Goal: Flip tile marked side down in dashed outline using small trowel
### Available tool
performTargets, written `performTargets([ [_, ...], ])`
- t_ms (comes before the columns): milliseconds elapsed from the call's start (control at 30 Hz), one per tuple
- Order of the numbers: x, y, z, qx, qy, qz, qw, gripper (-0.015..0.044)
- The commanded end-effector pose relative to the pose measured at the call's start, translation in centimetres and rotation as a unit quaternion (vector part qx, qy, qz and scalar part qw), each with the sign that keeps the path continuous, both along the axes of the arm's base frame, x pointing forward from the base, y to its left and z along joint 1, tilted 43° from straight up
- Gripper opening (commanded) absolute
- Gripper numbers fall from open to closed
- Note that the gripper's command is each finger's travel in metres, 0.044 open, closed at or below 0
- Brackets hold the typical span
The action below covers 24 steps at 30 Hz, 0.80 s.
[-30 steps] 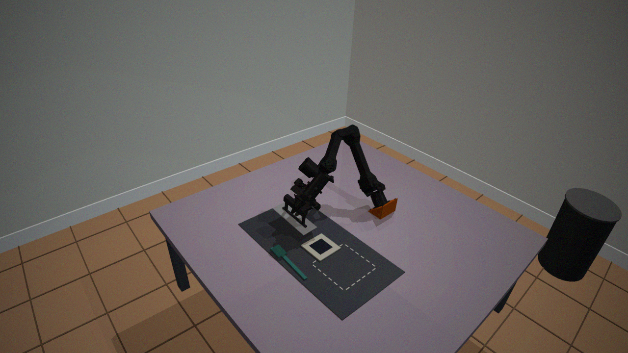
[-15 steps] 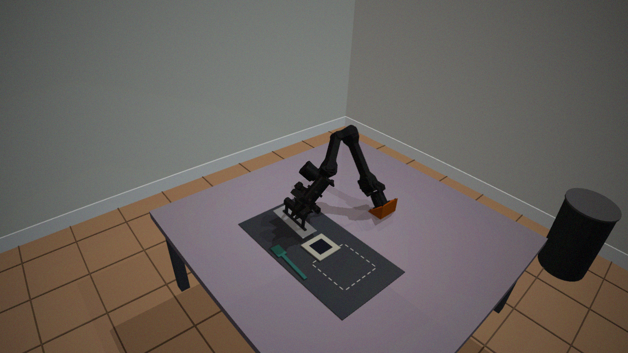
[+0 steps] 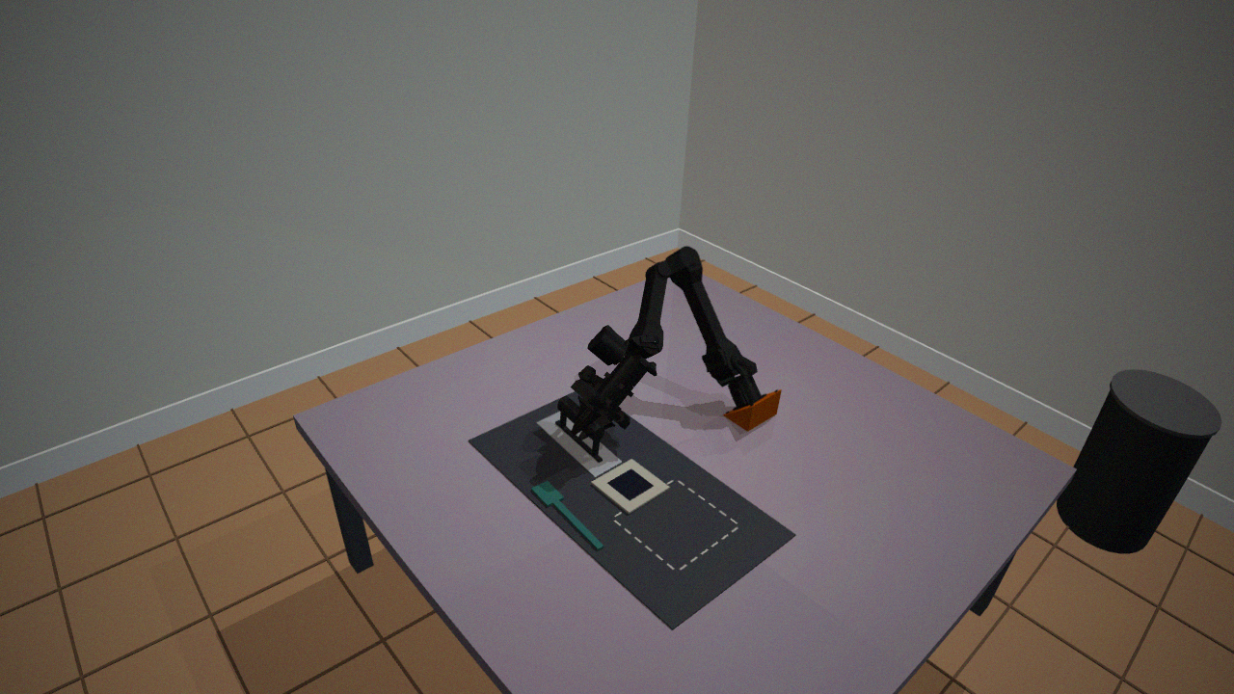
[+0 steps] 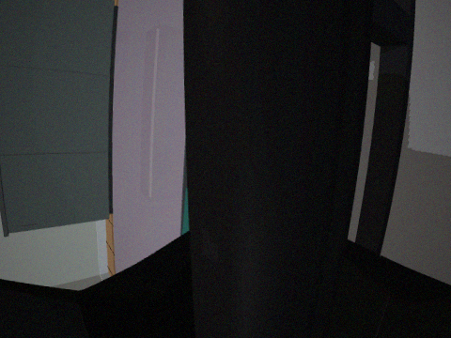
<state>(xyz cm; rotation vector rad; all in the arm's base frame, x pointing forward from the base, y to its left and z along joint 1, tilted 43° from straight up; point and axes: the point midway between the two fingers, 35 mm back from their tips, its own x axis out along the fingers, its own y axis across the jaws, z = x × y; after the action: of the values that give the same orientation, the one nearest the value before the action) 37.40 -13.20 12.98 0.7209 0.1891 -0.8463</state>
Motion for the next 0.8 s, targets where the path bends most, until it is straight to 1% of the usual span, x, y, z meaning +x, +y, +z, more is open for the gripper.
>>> performTargets([
  [0,0.2,0.2,-0.2,-0.001,-0.001,0.005,1.0,0.0],
  [767,0.7,2.9,-2.8,0.0,-0.001,0.005,1.0,0.0],
])
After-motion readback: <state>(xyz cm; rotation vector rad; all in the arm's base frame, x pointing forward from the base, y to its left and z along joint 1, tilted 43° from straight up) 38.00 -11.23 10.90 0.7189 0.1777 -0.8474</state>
